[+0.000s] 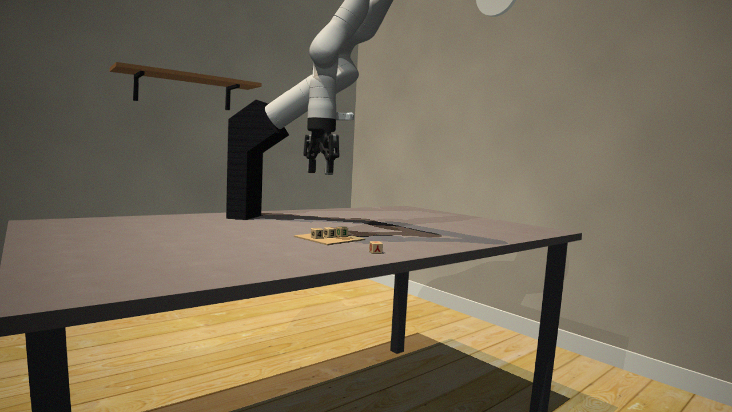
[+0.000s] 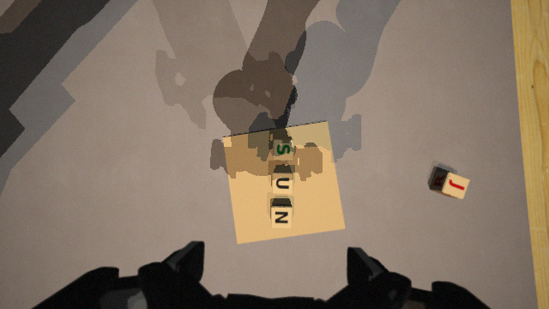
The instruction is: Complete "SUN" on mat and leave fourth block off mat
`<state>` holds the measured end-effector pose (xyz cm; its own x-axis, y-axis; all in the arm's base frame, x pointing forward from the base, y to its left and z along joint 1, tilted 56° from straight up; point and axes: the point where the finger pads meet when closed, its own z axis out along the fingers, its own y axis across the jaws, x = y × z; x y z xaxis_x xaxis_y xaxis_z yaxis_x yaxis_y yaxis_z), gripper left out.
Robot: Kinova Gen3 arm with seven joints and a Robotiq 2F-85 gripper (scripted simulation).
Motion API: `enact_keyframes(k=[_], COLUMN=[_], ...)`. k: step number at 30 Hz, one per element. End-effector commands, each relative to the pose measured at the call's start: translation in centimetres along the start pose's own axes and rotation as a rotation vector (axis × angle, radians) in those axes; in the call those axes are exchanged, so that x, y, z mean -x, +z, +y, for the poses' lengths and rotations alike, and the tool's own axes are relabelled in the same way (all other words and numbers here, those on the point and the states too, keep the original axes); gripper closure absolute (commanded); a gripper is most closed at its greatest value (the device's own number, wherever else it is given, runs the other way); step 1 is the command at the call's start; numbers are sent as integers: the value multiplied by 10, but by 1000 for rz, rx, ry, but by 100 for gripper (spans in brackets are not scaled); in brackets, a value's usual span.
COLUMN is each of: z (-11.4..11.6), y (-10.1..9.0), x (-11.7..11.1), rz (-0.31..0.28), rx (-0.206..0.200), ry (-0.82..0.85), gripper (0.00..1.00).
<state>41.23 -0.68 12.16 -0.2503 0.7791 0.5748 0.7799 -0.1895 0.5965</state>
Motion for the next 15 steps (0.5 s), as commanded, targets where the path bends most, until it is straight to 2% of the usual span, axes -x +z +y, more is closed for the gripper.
enact_keyframes(k=[1, 15], z=[3, 3], y=[-8, -17], x=[4, 4], rz=[-13, -13], rx=[8, 8], ry=[-2, -2], gripper=[0, 0])
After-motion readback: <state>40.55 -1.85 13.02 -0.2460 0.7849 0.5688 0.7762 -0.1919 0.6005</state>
